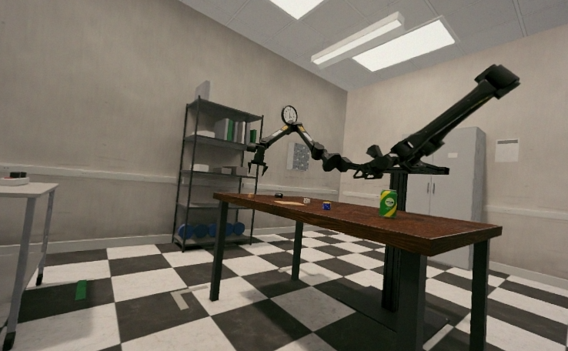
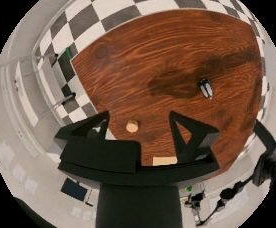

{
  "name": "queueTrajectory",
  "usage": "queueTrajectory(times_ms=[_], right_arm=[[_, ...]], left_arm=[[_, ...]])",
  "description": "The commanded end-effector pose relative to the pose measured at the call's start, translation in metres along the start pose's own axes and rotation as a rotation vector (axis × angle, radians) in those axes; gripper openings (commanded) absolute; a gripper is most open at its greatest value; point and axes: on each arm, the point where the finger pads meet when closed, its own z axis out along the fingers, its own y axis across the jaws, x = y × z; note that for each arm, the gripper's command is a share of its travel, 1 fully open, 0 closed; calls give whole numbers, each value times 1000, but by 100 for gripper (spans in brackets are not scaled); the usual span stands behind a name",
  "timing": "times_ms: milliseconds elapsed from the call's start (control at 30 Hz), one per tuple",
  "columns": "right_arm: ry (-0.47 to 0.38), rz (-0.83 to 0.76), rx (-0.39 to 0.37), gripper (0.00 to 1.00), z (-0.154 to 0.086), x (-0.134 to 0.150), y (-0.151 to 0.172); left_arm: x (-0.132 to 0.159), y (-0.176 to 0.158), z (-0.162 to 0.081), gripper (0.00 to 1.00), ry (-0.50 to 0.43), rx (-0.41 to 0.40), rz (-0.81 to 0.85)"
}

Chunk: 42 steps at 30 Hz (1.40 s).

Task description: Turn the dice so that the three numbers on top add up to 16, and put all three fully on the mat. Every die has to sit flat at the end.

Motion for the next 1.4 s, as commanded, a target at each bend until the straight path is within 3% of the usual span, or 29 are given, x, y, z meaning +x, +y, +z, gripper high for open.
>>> queueTrajectory(times_ms=[0,267,600,667,900,1167,1233,1367], right_arm=[[0,3,-7,100,-3,-1,3],[0,3,-7,100,-3,-1,3],[0,3,-7,100,-3,-1,3],[0,3,-7,100,-3,-1,3],[0,3,-7,100,-3,-1,3],[0,3,-7,100,-3,-1,3],[0,3,-7,100,-3,-1,3],[0,3,-7,100,-3,-1,3]], left_arm=[[1,14,-7,100,10,-38,-18],[5,38,-22,100,27,-105,-59],[12,104,-78,100,57,-313,-179],[12,104,-78,100,57,-313,-179],[13,160,-150,100,52,-528,-299],[6,212,-269,100,-11,-830,-455],[6,212,-269,100,-11,-830,-455],[-2,226,-341,100,-76,-993,-532]])
